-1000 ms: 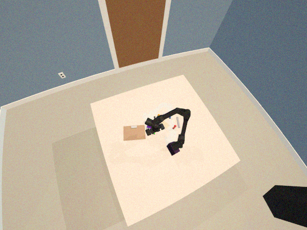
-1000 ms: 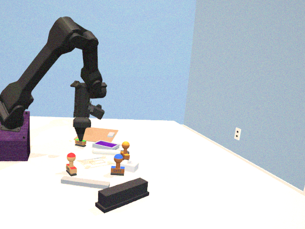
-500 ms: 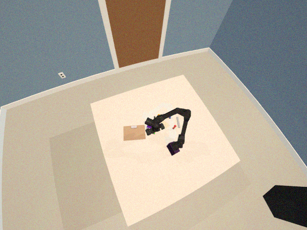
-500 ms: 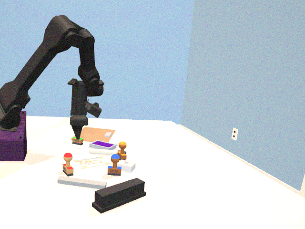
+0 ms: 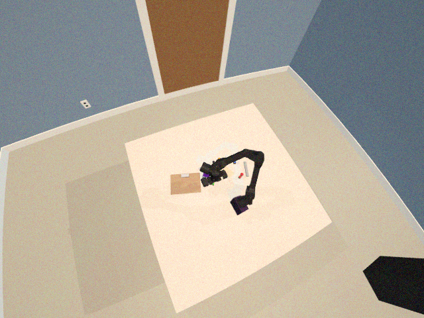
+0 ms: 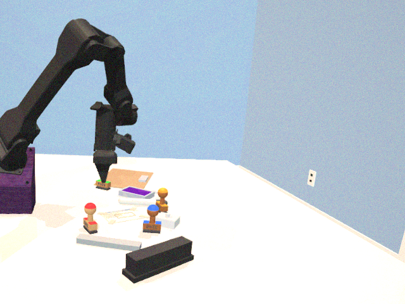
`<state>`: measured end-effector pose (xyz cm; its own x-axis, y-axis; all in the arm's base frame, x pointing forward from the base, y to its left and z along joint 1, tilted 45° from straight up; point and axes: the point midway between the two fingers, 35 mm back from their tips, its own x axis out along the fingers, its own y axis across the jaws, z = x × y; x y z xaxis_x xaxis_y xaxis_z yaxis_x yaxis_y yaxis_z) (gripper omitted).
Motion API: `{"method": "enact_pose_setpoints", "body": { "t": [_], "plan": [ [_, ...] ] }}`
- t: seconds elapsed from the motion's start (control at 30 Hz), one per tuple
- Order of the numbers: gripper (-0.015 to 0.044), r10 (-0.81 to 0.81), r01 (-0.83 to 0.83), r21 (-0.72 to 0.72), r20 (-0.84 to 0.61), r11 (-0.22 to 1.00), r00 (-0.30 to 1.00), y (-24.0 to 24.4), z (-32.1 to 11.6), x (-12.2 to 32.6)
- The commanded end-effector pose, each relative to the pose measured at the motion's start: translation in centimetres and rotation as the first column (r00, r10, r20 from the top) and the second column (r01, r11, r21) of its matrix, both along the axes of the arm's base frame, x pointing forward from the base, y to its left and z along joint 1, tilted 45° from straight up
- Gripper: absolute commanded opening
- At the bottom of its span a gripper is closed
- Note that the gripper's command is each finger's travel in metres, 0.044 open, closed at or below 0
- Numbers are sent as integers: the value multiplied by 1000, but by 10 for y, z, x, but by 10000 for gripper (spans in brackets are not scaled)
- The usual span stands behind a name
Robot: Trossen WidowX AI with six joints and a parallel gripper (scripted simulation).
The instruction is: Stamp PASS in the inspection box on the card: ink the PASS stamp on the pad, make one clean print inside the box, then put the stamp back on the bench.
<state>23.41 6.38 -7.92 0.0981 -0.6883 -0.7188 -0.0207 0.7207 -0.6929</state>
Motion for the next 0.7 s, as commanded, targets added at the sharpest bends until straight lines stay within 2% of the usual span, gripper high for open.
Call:
{"method": "enact_pose_setpoints", "body": {
  "t": [0.0,0.67],
  "plan": [
    [0,-6,6,4,0,1000,1000,2,1,-1],
    [0,-6,6,4,0,1000,1000,9,8,-1]
  ]
}}
